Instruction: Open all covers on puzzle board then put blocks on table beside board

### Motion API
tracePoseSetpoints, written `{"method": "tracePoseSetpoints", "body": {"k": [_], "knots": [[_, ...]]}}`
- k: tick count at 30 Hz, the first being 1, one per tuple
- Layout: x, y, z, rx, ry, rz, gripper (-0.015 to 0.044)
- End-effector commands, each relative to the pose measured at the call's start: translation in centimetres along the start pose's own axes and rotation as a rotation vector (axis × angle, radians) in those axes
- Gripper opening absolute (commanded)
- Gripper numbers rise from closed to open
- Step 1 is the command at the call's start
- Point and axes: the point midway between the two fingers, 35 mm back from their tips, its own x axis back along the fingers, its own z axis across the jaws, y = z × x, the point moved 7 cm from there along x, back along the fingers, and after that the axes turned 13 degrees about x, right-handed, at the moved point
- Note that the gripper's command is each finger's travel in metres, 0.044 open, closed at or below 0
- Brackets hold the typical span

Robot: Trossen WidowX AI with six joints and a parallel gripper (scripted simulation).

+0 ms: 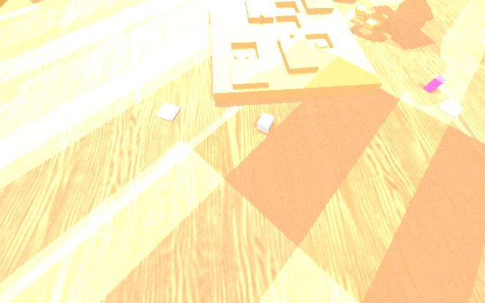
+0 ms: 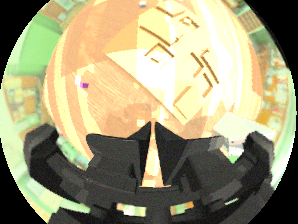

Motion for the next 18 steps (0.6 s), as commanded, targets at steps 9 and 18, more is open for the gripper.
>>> {"method": "tracePoseSetpoints", "body": {"k": [9, 18], "knots": [[0.1, 5.9, -0.8, -0.379, -0.014, -0.008, 0.0], [0.1, 9.7, -2.2, 0.094, -0.019, -0.006, 0.0]]}}
